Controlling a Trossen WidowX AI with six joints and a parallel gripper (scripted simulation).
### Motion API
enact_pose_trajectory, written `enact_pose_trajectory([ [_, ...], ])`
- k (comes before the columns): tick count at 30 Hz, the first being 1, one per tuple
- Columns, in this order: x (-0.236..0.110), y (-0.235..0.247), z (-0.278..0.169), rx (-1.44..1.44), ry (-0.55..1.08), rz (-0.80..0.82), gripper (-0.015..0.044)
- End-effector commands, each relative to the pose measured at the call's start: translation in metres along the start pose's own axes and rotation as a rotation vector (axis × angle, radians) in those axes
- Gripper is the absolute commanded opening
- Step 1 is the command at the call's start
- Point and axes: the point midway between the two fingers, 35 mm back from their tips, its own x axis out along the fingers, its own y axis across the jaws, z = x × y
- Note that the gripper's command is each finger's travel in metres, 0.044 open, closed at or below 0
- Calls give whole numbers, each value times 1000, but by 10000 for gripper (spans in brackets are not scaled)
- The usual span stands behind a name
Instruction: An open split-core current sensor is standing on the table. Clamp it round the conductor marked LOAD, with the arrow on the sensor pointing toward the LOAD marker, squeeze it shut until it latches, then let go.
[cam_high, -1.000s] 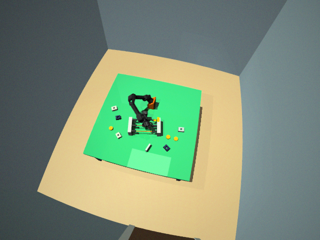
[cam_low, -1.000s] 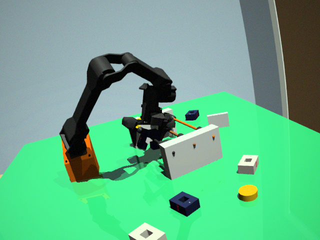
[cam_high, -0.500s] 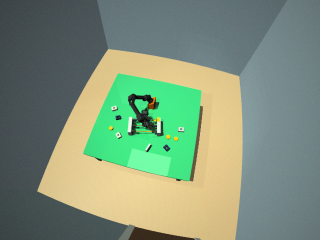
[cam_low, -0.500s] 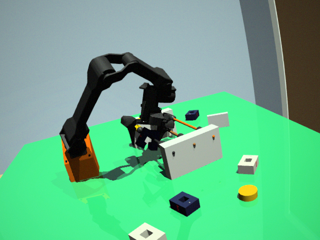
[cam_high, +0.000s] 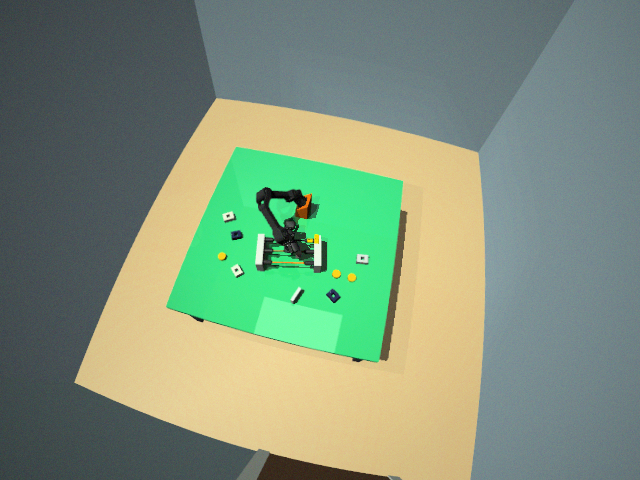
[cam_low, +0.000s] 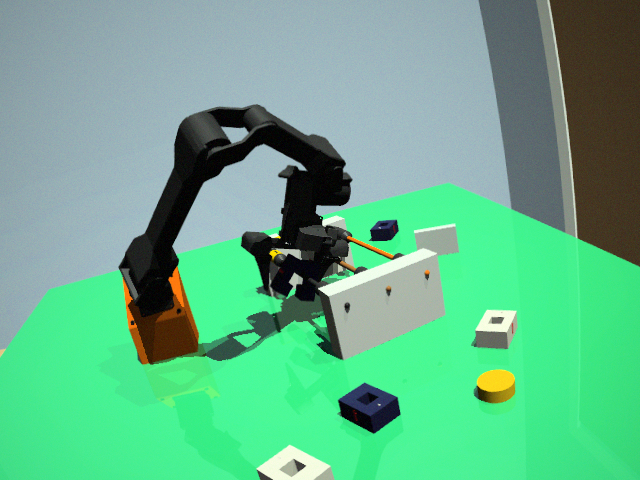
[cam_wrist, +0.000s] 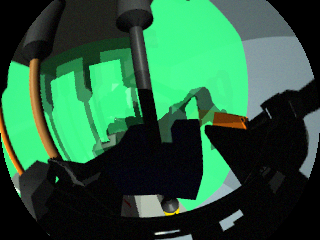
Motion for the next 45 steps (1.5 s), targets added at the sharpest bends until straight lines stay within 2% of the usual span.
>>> enact_pose_trajectory([
  [1,0,-6,-1,-11,0,-18,440],
  [45,-8,-11,0,-11,1,-18,440],
])
